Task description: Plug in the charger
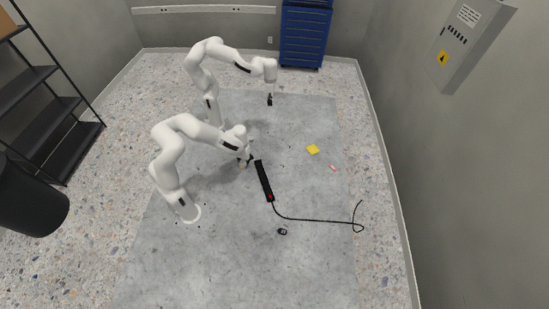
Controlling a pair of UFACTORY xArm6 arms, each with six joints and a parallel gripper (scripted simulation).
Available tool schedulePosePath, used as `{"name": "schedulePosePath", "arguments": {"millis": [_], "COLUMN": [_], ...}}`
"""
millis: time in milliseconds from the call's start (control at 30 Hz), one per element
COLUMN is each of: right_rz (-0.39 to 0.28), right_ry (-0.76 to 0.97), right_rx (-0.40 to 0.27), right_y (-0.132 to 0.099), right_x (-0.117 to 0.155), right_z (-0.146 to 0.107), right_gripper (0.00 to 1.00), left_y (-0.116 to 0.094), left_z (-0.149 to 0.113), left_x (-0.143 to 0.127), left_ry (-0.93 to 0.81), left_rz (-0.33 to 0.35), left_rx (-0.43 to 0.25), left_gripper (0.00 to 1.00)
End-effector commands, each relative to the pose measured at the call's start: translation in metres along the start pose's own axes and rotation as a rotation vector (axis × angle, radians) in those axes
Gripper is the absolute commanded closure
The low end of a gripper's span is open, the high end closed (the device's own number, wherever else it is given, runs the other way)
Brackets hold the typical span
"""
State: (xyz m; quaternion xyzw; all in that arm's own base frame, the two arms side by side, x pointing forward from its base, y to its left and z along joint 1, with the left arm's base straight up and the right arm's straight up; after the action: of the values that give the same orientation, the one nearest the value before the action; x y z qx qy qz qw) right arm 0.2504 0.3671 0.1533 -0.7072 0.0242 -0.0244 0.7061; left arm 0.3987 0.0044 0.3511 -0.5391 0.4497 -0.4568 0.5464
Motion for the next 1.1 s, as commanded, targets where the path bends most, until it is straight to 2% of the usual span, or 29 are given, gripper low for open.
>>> {"name": "schedulePosePath", "arguments": {"millis": [0,167,633,800,833,1067], "right_rz": [-0.001,-0.001,-0.001,-0.001,-0.001,-0.001], "right_ry": [0.001,0.001,0.001,0.001,0.001,0.001], "right_rx": [0.003,0.003,0.004,0.004,0.004,0.004], "right_y": [0.008,0.009,0.036,0.032,0.032,0.032], "right_x": [0.001,0.001,0.001,0.001,0.001,0.001], "right_z": [0.001,0.001,0.001,0.001,0.001,0.001], "right_gripper": [0.43,0.43,0.43,0.43,0.99,0.99], "left_y": [-0.001,-0.001,-0.001,-0.001,-0.001,-0.001], "left_z": [0.000,0.000,0.000,0.000,0.000,0.000], "left_x": [0.000,0.000,0.000,0.000,0.000,0.000], "left_ry": [0.000,0.000,0.000,0.000,0.000,0.000], "left_rz": [0.000,0.000,0.000,0.000,0.000,0.000], "left_rx": [0.002,0.002,0.002,0.002,0.002,0.002], "left_gripper": [0.00,0.00,0.00,0.00,0.00,0.00]}}
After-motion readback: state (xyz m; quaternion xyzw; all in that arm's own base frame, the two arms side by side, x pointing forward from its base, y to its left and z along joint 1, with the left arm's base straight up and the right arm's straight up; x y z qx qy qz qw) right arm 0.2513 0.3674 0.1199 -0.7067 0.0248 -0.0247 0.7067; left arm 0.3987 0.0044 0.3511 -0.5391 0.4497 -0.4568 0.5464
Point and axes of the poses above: on each arm, the point where the finger pads meet when closed, its own y axis out along the fingers, its own x axis across the jaws, z = x × y, the point moved 10 cm from there along -y, back along the fingers, and after that the axes turned 11 degrees about -y, right-handed, at the moved point
